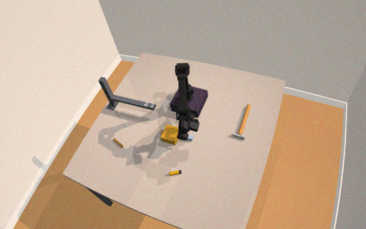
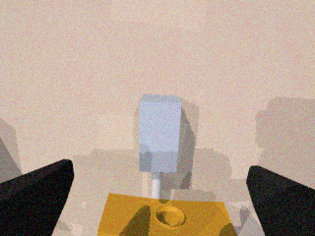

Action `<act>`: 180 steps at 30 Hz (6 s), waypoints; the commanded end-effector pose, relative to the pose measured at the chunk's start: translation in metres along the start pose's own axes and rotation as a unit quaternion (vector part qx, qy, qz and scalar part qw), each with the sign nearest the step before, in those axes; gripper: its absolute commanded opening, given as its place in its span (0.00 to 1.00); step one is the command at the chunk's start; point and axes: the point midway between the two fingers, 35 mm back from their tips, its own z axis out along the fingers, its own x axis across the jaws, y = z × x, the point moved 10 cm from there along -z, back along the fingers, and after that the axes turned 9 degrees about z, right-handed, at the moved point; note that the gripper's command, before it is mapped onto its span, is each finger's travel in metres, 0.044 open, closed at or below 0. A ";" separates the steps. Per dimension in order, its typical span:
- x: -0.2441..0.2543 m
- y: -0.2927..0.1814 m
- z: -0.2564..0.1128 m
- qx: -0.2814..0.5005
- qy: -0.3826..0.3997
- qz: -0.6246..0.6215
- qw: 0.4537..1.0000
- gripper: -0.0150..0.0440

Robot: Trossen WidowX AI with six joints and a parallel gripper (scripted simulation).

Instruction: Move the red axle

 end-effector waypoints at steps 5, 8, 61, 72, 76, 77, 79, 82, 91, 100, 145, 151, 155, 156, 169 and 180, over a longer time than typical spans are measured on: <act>-0.019 -0.043 0.000 0.003 -0.002 0.011 1.000 1.00; -0.030 -0.085 -0.001 0.005 -0.003 0.021 1.000 1.00; -0.032 -0.194 0.047 0.008 0.000 0.041 0.999 1.00; -0.032 -0.195 0.046 0.006 -0.002 0.042 0.999 0.51; -0.032 -0.195 0.046 0.006 -0.002 0.042 0.999 0.33; -0.032 -0.195 0.046 0.006 -0.002 0.042 0.999 0.32; -0.032 -0.195 0.046 0.006 -0.002 0.042 0.999 0.30; -0.032 -0.195 0.046 0.006 -0.002 0.042 0.999 0.26; -0.034 -0.200 0.046 0.007 -0.002 0.042 0.999 0.25; -0.036 -0.213 0.045 0.008 -0.002 0.042 0.999 0.25; -0.039 -0.285 0.039 0.011 -0.001 0.041 0.999 0.25; -0.039 -0.285 0.042 0.011 -0.001 0.041 0.999 0.25; -0.040 -0.285 0.049 0.011 -0.001 0.041 0.999 0.25; -0.040 -0.285 0.050 0.011 -0.001 0.041 0.999 0.25; -0.043 -0.285 0.054 0.010 -0.003 0.041 0.999 0.43; -0.043 -0.284 0.044 0.011 -0.001 0.041 0.999 0.92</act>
